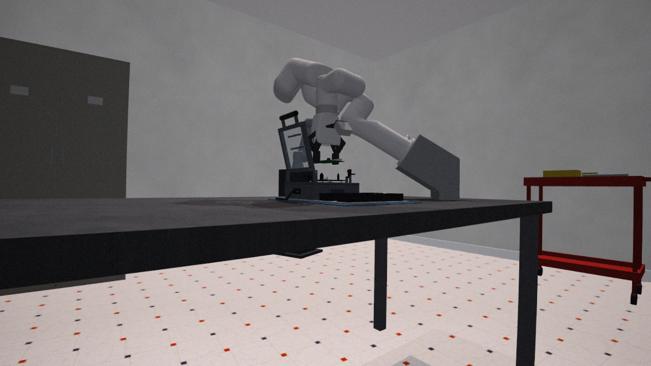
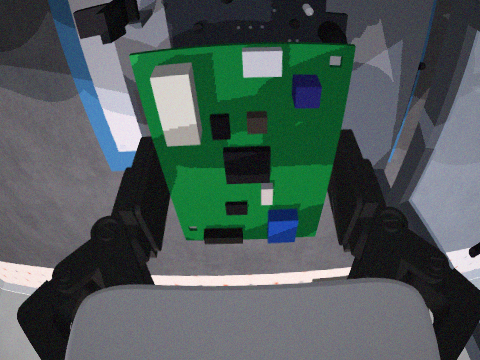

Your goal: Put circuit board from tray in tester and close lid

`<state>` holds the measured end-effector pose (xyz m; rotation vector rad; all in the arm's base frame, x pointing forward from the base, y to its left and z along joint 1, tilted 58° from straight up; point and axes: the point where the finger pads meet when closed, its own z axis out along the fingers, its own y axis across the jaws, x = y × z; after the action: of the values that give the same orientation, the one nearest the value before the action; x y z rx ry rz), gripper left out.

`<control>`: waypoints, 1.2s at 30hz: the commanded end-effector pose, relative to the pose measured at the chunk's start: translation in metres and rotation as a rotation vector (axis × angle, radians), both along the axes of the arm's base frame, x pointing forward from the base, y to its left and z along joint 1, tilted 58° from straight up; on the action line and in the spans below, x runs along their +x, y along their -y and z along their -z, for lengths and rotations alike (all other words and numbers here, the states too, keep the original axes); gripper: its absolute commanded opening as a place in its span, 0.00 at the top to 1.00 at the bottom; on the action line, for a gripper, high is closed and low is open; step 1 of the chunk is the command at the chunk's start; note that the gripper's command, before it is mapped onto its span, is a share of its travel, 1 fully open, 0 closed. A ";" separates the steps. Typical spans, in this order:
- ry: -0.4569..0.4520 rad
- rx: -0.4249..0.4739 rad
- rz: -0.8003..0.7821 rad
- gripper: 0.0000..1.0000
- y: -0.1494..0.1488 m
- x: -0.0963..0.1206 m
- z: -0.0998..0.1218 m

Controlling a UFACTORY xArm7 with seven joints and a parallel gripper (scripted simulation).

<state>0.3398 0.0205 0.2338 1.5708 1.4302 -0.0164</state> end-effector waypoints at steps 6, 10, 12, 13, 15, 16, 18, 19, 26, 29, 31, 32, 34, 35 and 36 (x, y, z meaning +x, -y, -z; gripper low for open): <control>0.001 0.001 -0.003 0.21 -0.001 0.000 0.000; 0.001 0.001 -0.003 0.21 -0.001 0.000 0.000; 0.001 0.001 -0.003 0.21 -0.001 0.000 0.000; 0.001 0.001 -0.003 0.21 -0.001 0.000 0.000; 0.001 0.001 -0.003 0.21 0.000 0.001 0.000; 0.001 0.001 -0.003 0.21 0.000 0.001 0.001; 0.001 0.001 -0.003 0.21 0.001 0.002 0.002; 0.001 0.001 -0.003 0.21 0.002 0.003 0.002; 0.001 0.001 -0.003 0.21 0.006 0.007 0.006; 0.001 0.001 -0.003 0.21 0.010 0.010 0.009; 0.001 0.001 -0.003 0.21 0.012 0.012 0.011; 0.001 0.001 -0.003 0.21 0.014 0.013 0.012; 0.001 0.001 -0.003 0.21 0.016 0.015 0.014; 0.001 0.001 -0.003 0.21 0.017 0.017 0.014; 0.001 0.001 -0.003 0.21 0.018 0.018 0.015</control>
<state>0.3545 0.0036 0.2204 1.5712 1.4303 -0.0167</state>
